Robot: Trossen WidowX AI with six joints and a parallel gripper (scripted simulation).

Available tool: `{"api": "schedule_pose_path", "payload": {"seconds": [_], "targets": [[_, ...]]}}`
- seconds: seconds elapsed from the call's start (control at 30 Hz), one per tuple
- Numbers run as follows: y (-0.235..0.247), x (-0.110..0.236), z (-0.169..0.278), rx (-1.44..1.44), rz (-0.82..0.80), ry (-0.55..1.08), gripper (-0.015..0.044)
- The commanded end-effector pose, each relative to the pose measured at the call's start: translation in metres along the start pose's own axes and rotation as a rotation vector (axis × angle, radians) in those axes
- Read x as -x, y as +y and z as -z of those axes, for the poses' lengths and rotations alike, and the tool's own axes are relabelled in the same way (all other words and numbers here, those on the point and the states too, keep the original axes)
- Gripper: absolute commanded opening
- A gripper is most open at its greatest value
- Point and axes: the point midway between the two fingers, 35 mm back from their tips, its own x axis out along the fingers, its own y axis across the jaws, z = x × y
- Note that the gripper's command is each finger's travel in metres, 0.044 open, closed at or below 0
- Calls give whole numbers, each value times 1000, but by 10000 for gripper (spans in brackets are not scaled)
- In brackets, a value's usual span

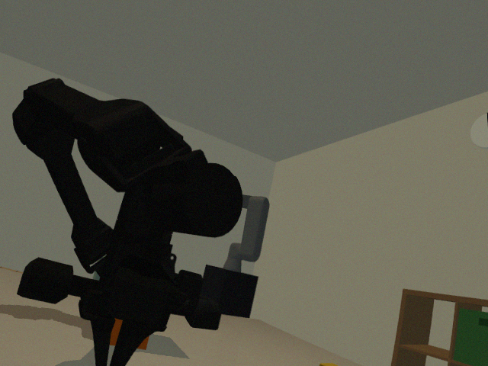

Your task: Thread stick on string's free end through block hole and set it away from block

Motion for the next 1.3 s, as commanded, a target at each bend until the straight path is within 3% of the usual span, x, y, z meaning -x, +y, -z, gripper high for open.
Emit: {"api": "schedule_pose_path", "payload": {"seconds": [0.0,1.27], "targets": [[3,0,-3,129,-4,1,0],[29,-1,-31,1490,2,-2,0]]}}
